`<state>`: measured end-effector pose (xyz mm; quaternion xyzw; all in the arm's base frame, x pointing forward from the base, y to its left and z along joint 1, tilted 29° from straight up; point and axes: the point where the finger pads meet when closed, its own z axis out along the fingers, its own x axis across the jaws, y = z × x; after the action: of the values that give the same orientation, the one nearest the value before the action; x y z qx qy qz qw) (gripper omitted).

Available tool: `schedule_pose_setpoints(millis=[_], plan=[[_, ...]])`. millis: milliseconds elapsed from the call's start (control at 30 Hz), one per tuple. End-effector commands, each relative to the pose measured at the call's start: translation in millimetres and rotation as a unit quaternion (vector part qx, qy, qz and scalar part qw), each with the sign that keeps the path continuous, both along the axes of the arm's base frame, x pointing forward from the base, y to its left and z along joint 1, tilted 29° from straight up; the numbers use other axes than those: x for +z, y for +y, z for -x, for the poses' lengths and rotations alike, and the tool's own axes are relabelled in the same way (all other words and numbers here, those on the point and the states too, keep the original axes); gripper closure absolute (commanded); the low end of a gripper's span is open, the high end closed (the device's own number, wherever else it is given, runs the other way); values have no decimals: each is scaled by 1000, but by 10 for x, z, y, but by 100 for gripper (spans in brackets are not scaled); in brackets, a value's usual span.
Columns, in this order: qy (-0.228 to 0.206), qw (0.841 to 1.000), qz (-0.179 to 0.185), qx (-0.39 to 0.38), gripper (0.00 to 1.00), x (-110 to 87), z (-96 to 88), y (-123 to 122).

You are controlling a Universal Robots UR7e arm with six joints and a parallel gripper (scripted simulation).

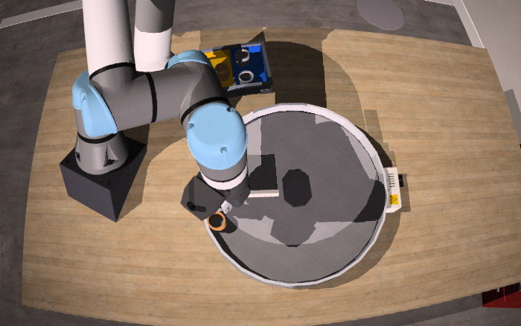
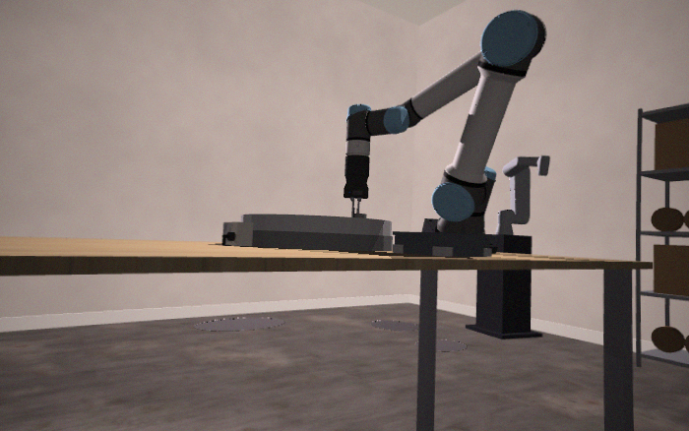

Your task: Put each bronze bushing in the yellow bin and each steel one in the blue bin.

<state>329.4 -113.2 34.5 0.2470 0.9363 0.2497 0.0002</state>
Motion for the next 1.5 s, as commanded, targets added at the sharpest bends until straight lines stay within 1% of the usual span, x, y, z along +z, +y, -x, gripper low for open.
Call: schedule_pose_setpoints(millis=[0, 467, 833, 1467], plan=[[-1, 1000, 1, 0, 100, 22, -5, -15], [-1, 1000, 1, 0, 100, 75, 3, -43], [0, 1000, 0, 0, 100, 62, 6, -34], [-1, 1000, 1, 0, 100, 127, 10, -71]])
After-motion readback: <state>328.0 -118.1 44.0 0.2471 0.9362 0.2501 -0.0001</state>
